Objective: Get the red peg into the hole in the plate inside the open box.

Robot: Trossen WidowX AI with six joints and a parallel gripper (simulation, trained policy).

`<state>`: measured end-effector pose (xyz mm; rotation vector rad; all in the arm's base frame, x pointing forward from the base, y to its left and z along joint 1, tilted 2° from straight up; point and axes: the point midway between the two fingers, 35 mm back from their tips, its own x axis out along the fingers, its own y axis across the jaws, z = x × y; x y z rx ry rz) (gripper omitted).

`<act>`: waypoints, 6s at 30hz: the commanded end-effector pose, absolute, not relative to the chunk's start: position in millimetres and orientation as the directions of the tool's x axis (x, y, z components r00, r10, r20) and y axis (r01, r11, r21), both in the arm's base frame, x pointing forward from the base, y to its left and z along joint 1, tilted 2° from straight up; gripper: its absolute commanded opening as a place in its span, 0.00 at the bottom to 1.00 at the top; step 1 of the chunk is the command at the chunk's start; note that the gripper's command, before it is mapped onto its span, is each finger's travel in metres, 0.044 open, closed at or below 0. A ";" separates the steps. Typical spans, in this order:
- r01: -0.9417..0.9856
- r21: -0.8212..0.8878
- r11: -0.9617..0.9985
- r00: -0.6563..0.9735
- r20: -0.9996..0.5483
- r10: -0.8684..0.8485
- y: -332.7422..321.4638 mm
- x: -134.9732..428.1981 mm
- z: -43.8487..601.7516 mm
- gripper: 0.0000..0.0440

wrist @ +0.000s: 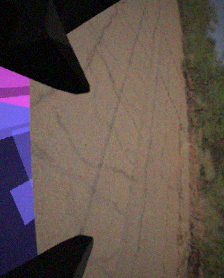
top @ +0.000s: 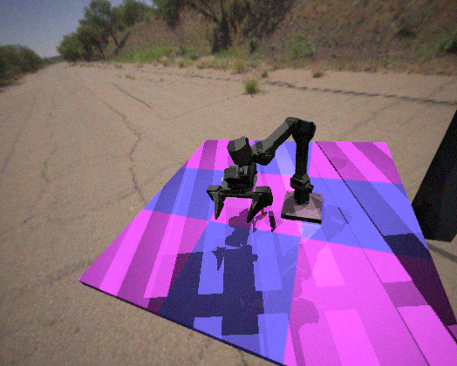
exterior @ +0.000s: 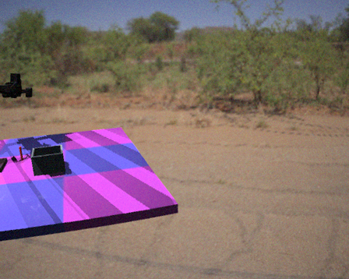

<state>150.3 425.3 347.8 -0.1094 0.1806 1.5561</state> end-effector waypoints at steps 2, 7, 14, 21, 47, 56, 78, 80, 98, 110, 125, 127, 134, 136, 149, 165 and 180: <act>-0.977 0.147 0.156 0.116 -0.248 0.962 397.7 177.4 338.4 1.00; -0.927 0.237 0.290 0.211 -0.310 0.927 369.7 198.1 329.8 1.00; -0.814 0.351 0.462 0.311 -0.409 0.858 332.2 217.6 310.2 1.00; -0.658 0.440 0.612 0.373 -0.516 0.771 297.3 228.0 283.9 1.00; 0.137 0.423 0.896 0.320 -0.875 0.364 179.9 210.8 179.4 1.00; 0.410 0.288 0.865 0.221 -0.952 0.212 144.7 191.5 147.3 1.00; 0.755 0.141 0.640 0.133 -0.989 0.061 116.9 177.8 52.5 1.00; 0.769 0.146 0.623 0.137 -0.989 0.062 116.8 177.9 46.0 0.99; 0.836 0.118 0.537 0.066 -0.991 0.115 114.9 174.0 34.3 0.00; 0.765 0.183 0.617 0.187 -0.981 0.059 99.5 195.9 73.8 0.00; 0.717 0.230 0.658 0.328 -0.944 -0.028 64.9 233.1 139.5 0.00; 0.721 0.232 0.653 0.340 -0.940 -0.041 57.8 238.9 144.1 0.00; 0.747 0.232 0.622 0.360 -0.929 -0.085 31.2 257.1 152.9 0.00; 0.755 0.233 0.613 0.364 -0.926 -0.096 23.8 261.9 154.4 0.00; 0.801 0.231 0.553 0.373 -0.914 -0.159 -19.0 286.5 152.3 0.00; 0.842 0.233 0.487 0.360 -0.914 -0.185 -60.4 314.1 135.1 0.01; 0.858 0.187 0.478 0.292 -0.944 -0.155 -74.9 328.4 101.6 0.01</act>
